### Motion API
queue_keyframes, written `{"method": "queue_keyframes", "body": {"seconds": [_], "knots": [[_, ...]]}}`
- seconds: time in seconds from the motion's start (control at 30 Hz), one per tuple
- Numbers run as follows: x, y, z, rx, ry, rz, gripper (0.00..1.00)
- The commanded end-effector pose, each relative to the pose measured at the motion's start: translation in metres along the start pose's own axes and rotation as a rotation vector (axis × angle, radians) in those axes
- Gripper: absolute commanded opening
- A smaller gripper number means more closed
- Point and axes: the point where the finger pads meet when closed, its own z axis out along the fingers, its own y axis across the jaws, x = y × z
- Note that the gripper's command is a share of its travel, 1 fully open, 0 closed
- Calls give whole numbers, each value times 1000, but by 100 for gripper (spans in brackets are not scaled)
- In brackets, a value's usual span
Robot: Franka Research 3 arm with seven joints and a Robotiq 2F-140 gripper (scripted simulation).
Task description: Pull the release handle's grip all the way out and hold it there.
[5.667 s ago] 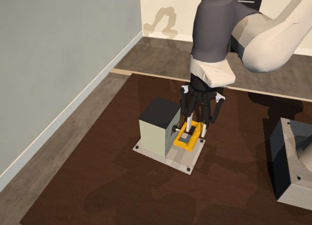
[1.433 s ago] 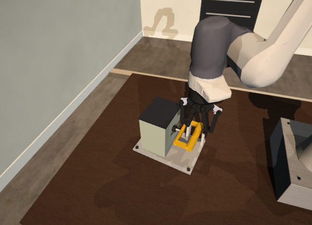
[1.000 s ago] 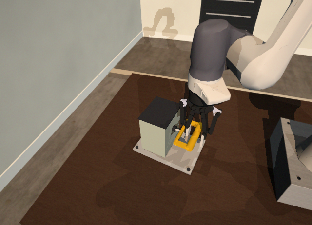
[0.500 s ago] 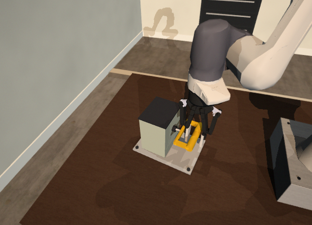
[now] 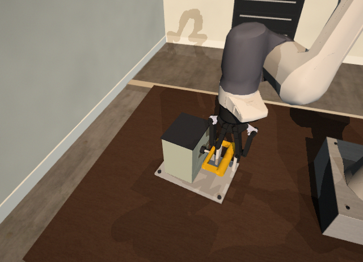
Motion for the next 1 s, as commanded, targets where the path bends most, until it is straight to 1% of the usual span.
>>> {"method": "queue_keyframes", "body": {"seconds": [0.0,0.2,0.23,0.97], "knots": [[0,1,0,-3,1,5,31],[0,1,0,-3,1,5,31],[0,1,0,-3,1,5,0],[0,1,0,-3,1,5,0]]}}
